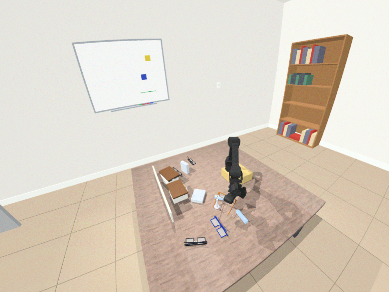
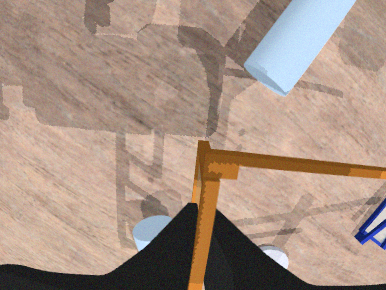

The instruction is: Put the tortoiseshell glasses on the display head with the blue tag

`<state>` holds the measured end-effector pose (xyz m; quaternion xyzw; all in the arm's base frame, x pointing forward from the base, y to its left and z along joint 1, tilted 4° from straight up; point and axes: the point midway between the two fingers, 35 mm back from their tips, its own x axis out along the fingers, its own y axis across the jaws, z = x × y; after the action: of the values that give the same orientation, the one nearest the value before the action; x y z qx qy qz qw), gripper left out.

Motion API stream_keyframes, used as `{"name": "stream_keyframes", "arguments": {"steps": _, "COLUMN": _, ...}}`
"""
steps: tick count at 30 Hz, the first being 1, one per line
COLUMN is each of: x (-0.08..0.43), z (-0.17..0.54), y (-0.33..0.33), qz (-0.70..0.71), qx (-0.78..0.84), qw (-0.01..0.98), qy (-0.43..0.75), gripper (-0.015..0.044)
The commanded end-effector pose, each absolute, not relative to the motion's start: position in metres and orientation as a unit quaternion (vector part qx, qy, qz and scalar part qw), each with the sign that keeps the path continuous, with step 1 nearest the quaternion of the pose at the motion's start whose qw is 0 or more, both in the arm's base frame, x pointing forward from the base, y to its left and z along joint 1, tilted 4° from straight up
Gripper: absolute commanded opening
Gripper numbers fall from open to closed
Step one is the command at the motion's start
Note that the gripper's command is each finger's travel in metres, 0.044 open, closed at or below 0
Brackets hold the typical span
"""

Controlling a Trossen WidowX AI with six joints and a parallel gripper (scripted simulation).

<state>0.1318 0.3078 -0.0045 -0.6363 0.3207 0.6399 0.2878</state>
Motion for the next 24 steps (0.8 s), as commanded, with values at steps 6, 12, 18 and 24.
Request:
{"name": "stream_keyframes", "arguments": {"steps": 6, "x": 0.1235, "z": -0.0047, "y": 0.3133, "qz": 0.642, "qx": -0.634, "qw": 0.287, "qy": 0.321, "gripper": 0.0000}}
{"name": "stream_keyframes", "arguments": {"steps": 12, "x": 0.1209, "z": -0.0047, "y": 0.3155, "qz": 0.642, "qx": -0.634, "qw": 0.287, "qy": 0.321, "gripper": 0.0000}}
{"name": "stream_keyframes", "arguments": {"steps": 18, "x": 0.1188, "z": -0.0047, "y": 0.3176, "qz": 0.643, "qx": -0.634, "qw": 0.287, "qy": 0.321, "gripper": 0.0000}}
{"name": "stream_keyframes", "arguments": {"steps": 24, "x": 0.1198, "z": -0.0047, "y": 0.3165, "qz": 0.642, "qx": -0.634, "qw": 0.287, "qy": 0.321, "gripper": 0.0000}}
